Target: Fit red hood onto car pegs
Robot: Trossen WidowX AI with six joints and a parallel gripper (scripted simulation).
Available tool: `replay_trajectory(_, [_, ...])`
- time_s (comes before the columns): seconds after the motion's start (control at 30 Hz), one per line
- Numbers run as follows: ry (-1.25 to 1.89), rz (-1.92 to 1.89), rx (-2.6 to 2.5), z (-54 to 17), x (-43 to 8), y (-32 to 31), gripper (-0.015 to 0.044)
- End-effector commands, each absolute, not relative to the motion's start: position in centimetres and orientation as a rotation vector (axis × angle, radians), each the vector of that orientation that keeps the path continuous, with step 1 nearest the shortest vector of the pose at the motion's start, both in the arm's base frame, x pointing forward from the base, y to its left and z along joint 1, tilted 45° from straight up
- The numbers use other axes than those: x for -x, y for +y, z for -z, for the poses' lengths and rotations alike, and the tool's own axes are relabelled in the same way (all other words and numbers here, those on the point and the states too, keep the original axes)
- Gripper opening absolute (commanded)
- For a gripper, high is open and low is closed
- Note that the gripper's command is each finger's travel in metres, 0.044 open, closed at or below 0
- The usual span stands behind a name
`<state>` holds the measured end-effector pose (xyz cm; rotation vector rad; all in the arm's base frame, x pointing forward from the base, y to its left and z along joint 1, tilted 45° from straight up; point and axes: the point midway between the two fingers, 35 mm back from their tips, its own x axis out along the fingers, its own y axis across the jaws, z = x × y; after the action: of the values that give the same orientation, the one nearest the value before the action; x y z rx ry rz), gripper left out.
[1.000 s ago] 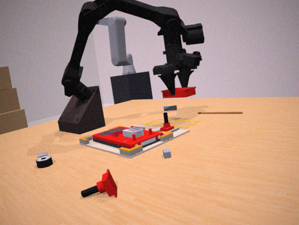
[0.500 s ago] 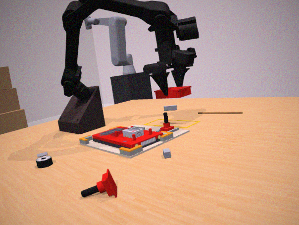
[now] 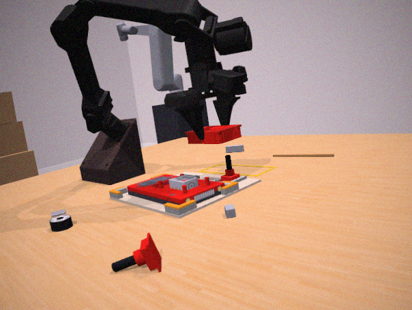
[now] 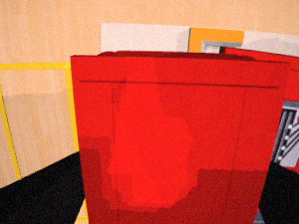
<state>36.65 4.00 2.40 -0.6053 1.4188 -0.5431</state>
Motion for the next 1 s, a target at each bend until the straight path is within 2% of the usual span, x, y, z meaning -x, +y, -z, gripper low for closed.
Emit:
replay_trajectory(0.0, [1.418, 0.555, 0.602, -4.0, -36.4, 2.1, 0.0])
replay_trajectory(0.4, [1.387, 0.609, 0.578, -8.0, -35.3, -2.3, 0.0])
replay_trajectory(0.97, [1.389, 0.612, 0.581, -4.5, -35.6, -5.8, 0.0])
